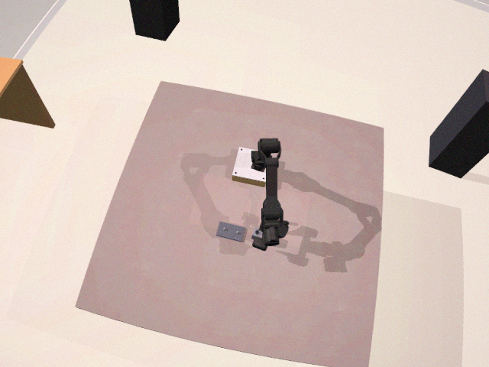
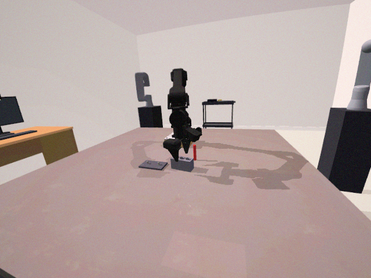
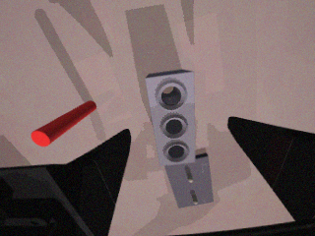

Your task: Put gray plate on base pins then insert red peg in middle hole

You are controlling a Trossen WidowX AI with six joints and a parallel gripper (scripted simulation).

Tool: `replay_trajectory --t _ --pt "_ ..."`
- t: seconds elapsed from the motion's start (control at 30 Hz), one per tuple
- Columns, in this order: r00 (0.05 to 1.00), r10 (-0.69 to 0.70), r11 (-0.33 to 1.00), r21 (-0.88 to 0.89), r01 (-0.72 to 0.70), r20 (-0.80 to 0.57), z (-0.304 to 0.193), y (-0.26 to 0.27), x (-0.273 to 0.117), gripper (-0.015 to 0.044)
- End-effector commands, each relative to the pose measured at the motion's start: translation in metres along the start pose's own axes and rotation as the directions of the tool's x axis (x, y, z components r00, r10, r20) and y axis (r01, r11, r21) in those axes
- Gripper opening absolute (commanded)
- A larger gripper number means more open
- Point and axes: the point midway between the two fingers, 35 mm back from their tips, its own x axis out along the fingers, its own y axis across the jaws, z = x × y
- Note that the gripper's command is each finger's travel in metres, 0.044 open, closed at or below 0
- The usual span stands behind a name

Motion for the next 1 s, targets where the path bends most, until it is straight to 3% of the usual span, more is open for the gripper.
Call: replay_trajectory --t 0.0,0.9,0.97 --pt "1.0 0.005 1.0 -0.007 -0.005 -0.006 -0.001 0.002 0.008 0.044" --pt "1.0 0.005 1.0 -0.007 -0.005 -0.006 -0.003 0.004 0.048 0.044" --pt "1.0 0.005 1.0 -0.007 -0.005 -0.006 -0.003 0.004 0.048 0.0387"
